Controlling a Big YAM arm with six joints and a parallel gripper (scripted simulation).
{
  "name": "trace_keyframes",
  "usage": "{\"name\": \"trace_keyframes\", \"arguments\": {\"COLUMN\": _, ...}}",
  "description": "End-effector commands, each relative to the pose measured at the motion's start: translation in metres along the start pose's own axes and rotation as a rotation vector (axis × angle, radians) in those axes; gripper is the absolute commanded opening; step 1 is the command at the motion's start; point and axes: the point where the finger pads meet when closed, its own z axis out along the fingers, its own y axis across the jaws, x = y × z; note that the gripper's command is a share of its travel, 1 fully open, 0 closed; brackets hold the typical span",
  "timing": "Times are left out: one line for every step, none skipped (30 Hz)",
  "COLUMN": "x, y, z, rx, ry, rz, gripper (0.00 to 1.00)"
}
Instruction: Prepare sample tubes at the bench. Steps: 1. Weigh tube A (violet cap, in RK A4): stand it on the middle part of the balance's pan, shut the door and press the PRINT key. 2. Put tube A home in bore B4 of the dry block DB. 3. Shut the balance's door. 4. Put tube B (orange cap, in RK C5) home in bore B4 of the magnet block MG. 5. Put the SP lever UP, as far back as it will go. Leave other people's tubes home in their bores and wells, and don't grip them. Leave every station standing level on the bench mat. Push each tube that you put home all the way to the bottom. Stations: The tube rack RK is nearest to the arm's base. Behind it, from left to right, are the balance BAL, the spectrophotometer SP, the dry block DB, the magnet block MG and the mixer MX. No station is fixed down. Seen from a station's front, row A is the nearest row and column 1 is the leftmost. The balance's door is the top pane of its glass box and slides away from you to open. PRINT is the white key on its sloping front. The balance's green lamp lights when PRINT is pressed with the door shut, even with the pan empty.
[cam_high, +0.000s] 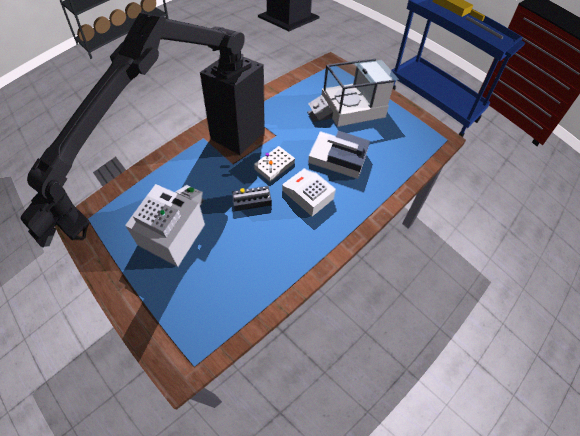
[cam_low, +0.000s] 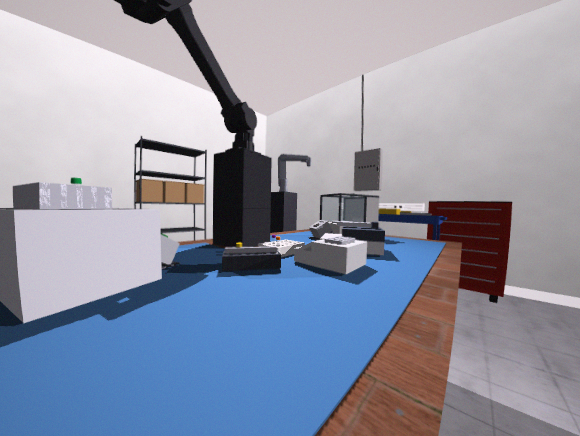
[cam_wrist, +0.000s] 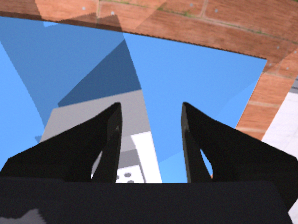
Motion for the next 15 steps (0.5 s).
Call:
{"name": "trace_keyframes", "arguments": {"x": 0.009, "y": 0.012, "z": -0.027, "rx": -0.01, "ry": -0.055, "rz": -0.049, "gripper": 0.36}}
{"name": "trace_keyframes", "arguments": {"x": 0.017, "y": 0.014, "z": -0.024, "rx": -0.013, "ry": -0.056, "rz": -0.082, "gripper": 0.36}}
{"name": "trace_keyframes", "arguments": {"x": 0.025, "y": 0.015, "z": -0.022, "rx": -0.014, "ry": -0.056, "rz": -0.093, "gripper": 0.36}}
{"name": "trace_keyframes", "arguments": {"x": 0.034, "y": 0.018, "z": -0.02, "rx": -0.014, "ry": -0.056, "rz": -0.093, "gripper": 0.36}}
{"name": "trace_keyframes", "arguments": {"x": 0.042, "y": 0.02, "z": -0.018, "rx": -0.016, "ry": -0.057, "rz": -0.126, "gripper": 0.36}}
{"name": "trace_keyframes", "arguments": {"x": 0.05, "y": 0.021, "z": -0.016, "rx": -0.017, "ry": -0.057, "rz": -0.138, "gripper": 0.36}}
{"name": "trace_keyframes", "arguments": {"x": 0.058, "y": 0.024, "z": -0.014, "rx": -0.018, "ry": -0.057, "rz": -0.138, "gripper": 0.36}}
{"name": "trace_keyframes", "arguments": {"x": 0.066, "y": 0.026, "z": -0.012, "rx": -0.02, "ry": -0.058, "rz": -0.171, "gripper": 0.36}}
{"name": "trace_keyframes", "arguments": {"x": 0.074, "y": 0.027, "z": -0.01, "rx": -0.021, "ry": -0.058, "rz": -0.183, "gripper": 0.36}}
{"name": "trace_keyframes", "arguments": {"x": 0.082, "y": 0.03, "z": -0.008, "rx": -0.021, "ry": -0.057, "rz": -0.183, "gripper": 0.36}}
{"name": "trace_keyframes", "arguments": {"x": 0.09, "y": 0.032, "z": -0.006, "rx": -0.024, "ry": -0.058, "rz": -0.216, "gripper": 0.36}}
{"name": "trace_keyframes", "arguments": {"x": 0.098, "y": 0.033, "z": -0.003, "rx": -0.025, "ry": -0.059, "rz": -0.229, "gripper": 0.36}}
{"name": "trace_keyframes", "arguments": {"x": 0.107, "y": 0.035, "z": -0.001, "rx": -0.025, "ry": -0.058, "rz": -0.229, "gripper": 0.36}}
{"name": "trace_keyframes", "arguments": {"x": 0.107, "y": 0.035, "z": -0.001, "rx": -0.025, "ry": -0.058, "rz": -0.229, "gripper": 0.36}}
{"name": "trace_keyframes", "arguments": {"x": 0.107, "y": 0.035, "z": -0.001, "rx": -0.025, "ry": -0.058, "rz": -0.229, "gripper": 0.36}}
